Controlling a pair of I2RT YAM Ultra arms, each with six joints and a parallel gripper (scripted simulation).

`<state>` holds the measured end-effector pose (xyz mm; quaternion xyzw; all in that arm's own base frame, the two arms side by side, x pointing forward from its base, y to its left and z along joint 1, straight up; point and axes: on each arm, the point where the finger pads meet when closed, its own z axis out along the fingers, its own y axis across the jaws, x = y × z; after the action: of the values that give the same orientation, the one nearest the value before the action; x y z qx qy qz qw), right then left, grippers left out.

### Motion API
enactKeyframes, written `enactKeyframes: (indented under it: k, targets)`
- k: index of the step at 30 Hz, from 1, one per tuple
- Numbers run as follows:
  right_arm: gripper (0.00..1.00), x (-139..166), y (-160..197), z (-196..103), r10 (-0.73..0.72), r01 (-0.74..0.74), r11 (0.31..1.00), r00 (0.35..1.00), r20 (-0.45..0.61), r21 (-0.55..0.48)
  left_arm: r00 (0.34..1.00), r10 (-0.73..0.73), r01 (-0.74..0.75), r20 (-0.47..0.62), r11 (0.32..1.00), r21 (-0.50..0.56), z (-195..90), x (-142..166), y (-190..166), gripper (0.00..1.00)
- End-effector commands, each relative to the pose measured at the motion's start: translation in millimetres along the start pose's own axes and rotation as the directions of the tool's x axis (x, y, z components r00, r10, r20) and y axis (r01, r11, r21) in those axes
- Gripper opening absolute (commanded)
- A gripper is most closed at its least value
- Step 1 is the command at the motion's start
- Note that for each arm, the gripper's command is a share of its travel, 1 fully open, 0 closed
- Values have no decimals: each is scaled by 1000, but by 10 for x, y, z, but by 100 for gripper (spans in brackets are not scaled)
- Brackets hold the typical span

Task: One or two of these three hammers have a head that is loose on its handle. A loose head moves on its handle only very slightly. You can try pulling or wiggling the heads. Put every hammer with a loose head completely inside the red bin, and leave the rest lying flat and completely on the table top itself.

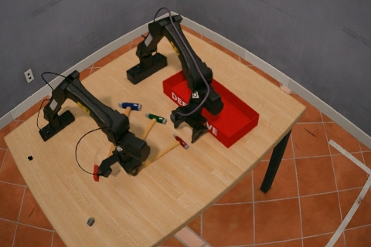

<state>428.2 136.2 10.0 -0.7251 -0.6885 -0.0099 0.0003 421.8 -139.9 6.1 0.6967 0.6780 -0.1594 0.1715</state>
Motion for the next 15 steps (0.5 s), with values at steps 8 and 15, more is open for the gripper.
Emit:
enactKeyframes:
  k: [8,15]
  targets:
    - [51,-32,-8,-264,3,-3,999,1000,2,-37,1000,19,-18,24,999,-29,-128,-101,85,100]
    - [51,28,14,-416,1,-1,999,1000,-2,-47,1000,19,-18,24,999,-29,-128,-101,85,100]
